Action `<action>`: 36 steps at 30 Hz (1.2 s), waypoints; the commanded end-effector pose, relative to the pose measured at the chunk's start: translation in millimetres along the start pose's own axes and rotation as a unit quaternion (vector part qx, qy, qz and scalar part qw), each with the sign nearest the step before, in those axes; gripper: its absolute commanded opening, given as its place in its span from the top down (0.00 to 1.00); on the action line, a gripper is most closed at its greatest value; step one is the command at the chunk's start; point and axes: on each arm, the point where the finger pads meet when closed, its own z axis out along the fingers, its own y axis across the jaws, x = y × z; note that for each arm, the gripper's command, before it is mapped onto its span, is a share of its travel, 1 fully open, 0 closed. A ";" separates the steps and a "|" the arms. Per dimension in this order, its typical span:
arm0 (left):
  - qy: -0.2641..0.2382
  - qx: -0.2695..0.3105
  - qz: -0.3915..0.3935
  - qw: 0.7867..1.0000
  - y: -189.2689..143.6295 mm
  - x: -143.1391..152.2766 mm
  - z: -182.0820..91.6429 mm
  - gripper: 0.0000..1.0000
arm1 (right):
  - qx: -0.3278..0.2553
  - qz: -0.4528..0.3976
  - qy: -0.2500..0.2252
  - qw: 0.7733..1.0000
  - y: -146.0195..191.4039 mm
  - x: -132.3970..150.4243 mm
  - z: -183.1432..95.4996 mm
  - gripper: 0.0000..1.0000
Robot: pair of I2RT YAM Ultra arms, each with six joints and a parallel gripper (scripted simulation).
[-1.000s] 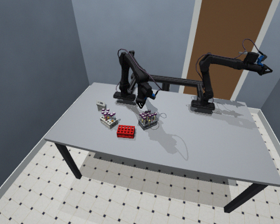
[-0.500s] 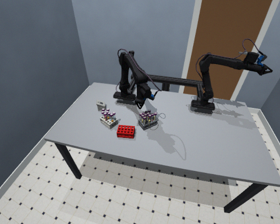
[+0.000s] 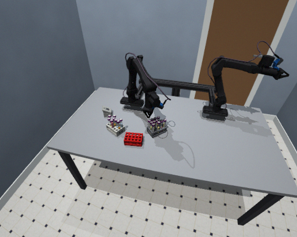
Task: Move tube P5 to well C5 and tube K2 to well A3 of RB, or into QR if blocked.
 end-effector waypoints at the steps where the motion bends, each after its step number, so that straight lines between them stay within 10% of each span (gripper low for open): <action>1: -0.030 0.000 0.003 1.000 1.4 -26.5 -10.7 1.00 | -0.002 0.003 0.000 1.000 -4.1 2.9 12.7 0.70; 36: -0.030 0.000 0.003 1.000 1.4 -26.5 -10.7 1.00 | 0.009 0.002 -0.010 1.000 -3.0 2.2 27.4 0.70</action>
